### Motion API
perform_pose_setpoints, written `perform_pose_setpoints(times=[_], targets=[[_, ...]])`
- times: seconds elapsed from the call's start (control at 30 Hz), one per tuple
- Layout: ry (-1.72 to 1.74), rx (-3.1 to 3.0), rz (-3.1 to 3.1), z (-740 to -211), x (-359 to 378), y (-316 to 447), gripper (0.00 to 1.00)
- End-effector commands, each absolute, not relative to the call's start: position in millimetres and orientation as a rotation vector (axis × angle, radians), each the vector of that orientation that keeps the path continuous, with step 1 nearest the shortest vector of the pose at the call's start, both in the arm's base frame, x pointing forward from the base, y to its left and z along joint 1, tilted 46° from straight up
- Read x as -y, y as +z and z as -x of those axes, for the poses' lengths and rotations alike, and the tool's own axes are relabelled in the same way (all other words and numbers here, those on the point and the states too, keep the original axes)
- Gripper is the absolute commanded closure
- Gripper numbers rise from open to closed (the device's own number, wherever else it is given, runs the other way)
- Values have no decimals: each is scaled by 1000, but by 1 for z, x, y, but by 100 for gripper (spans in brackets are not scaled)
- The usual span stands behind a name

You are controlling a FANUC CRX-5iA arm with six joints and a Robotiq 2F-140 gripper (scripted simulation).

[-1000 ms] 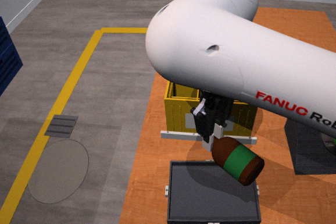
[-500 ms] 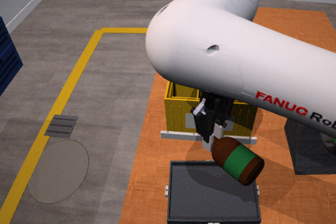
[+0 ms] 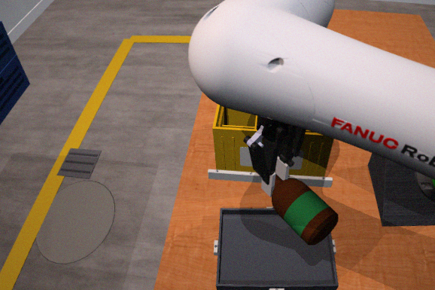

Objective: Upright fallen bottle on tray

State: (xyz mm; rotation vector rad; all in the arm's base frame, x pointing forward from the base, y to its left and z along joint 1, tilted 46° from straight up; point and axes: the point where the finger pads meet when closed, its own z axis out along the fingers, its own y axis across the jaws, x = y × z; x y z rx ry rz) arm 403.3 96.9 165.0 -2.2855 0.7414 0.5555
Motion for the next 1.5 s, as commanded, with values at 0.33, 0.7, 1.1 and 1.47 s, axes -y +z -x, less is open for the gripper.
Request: perform_pose_setpoints(times=[0.33, 0.7, 1.1, 1.47], targets=[[616, -899, 2248, -403, -97, 165, 100], [617, -902, 2247, -403, -97, 165, 100], [617, -902, 2247, -403, -97, 165, 100], [617, -902, 2247, -403, -97, 165, 100]])
